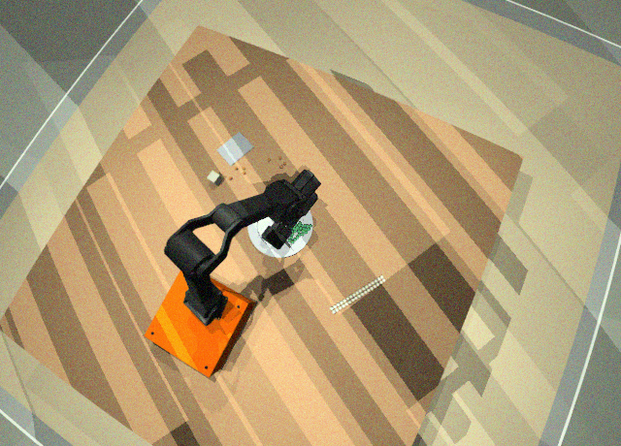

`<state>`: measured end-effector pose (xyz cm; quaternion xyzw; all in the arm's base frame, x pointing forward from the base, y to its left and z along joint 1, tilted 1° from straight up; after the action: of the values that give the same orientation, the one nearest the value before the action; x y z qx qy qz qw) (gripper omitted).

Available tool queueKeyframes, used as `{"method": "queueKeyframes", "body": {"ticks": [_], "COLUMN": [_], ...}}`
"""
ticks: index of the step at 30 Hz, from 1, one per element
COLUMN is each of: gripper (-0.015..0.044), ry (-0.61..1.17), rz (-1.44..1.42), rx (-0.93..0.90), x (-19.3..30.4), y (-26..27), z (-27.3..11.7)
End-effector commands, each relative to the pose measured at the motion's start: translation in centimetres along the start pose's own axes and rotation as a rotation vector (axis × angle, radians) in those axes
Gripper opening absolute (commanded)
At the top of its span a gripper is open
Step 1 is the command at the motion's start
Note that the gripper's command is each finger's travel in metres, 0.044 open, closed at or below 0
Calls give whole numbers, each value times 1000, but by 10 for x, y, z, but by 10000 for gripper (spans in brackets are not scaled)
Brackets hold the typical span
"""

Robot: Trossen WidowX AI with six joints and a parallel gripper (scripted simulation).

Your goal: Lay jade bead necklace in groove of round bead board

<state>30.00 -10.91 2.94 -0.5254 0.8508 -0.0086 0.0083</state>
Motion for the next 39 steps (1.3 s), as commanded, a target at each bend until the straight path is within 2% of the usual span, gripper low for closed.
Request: {"method": "queueKeyframes", "body": {"ticks": [1,6,29,35,39], "gripper": [315,440,440,282,177], "ry": [0,1,-1,0,0], "rz": [0,0,5,92,96], "rx": [1,-8,-7,-8,-8], "x": [0,0,0,2,2], "y": [0,1,1,15,16], "z": [0,-2,-8,-31,-28]}}
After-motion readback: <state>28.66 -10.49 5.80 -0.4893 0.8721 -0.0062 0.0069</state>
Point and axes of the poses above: the point midway between the two fingers, 35 mm back from their tips, its own z axis out along the fingers, its own y axis across the jaws, x = y × z, the point moved 6 cm from there along -z, back along the fingers, and after that the axes turned 11 degrees about z, right-handed, at the moved point
